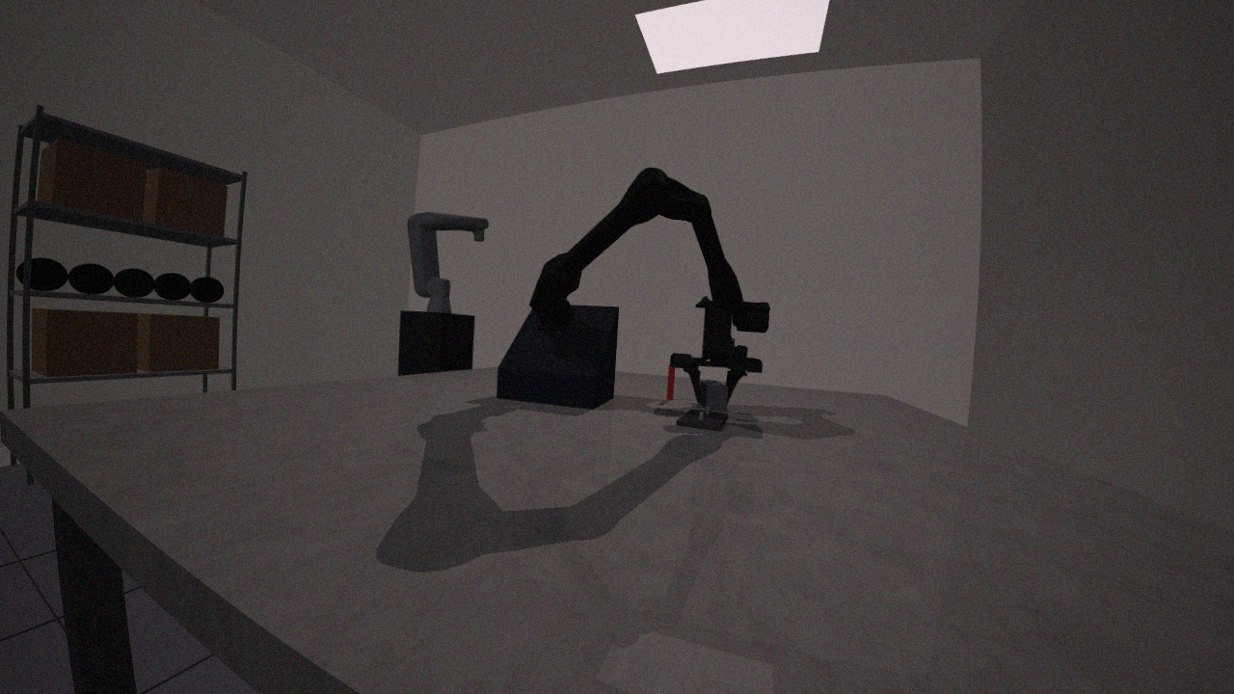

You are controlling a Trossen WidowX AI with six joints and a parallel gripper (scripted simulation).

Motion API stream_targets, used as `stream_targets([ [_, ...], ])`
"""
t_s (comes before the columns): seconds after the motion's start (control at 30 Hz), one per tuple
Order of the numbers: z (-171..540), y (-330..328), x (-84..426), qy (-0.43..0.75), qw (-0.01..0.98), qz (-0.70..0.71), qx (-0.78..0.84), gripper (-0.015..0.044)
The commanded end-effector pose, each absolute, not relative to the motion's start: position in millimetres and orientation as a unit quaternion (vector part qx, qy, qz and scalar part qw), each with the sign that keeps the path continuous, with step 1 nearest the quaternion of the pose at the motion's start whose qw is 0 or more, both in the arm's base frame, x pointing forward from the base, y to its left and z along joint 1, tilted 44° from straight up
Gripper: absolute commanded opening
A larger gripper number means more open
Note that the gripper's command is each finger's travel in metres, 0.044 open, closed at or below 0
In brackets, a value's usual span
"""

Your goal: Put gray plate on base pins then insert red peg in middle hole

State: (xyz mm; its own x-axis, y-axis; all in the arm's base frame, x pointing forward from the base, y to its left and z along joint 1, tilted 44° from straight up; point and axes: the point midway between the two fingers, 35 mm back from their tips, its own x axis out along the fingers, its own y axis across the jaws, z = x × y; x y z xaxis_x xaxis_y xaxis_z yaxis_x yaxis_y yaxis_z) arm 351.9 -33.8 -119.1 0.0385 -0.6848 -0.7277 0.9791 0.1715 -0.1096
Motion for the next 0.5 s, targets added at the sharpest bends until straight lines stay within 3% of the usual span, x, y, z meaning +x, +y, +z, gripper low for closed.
stream_targets([
  [0.0,-119.2,-34.9,351.7,0.337,0.688,-0.606,0.214,0.0125],
  [0.27,-119.2,-34.9,351.7,0.337,0.688,-0.606,0.214,0.0072],
  [0.37,-118.0,-33.4,352.0,0.337,0.688,-0.606,0.214,0.0000],
  [0.47,-112.8,-26.9,353.2,0.338,0.688,-0.605,0.215,0.0000],
])
